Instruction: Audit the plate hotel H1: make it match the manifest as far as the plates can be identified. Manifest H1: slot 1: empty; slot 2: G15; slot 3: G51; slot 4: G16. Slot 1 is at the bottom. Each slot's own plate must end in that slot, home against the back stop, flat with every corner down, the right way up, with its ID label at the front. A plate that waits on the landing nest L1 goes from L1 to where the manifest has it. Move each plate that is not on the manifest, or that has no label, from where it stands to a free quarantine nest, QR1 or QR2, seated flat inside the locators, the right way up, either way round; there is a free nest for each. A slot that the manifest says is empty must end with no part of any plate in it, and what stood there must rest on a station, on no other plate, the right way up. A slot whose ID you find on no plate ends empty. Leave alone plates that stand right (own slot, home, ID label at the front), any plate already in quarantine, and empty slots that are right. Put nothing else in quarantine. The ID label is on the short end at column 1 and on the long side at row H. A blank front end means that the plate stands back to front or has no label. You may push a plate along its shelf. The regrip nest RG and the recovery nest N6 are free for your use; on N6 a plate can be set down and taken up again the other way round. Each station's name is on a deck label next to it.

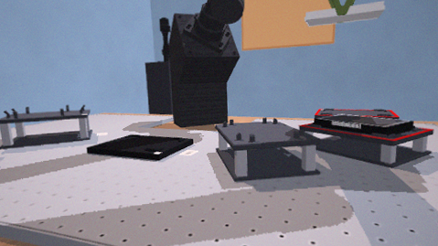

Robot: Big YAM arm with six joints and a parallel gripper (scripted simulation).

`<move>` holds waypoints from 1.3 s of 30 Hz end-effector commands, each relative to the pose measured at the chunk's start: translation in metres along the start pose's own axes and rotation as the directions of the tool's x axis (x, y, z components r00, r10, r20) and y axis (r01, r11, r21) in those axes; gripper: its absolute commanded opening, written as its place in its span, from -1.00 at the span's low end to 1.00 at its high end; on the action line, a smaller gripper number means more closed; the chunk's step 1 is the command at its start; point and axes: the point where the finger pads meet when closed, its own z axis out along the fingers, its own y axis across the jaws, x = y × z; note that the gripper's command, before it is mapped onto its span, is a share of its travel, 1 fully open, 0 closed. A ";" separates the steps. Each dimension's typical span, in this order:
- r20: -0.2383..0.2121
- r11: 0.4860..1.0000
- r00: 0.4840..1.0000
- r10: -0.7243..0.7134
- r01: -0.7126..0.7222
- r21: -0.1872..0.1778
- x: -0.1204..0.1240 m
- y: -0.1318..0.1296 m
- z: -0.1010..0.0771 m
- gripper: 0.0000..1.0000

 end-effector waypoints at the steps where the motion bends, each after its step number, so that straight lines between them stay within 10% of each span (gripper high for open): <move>1: 0.026 0.999 0.998 0.054 -0.054 -0.009 -0.016 0.000 -0.011 0.72; 39: 0.036 0.997 0.997 0.068 -0.067 -0.024 -0.053 0.116 -0.013 0.72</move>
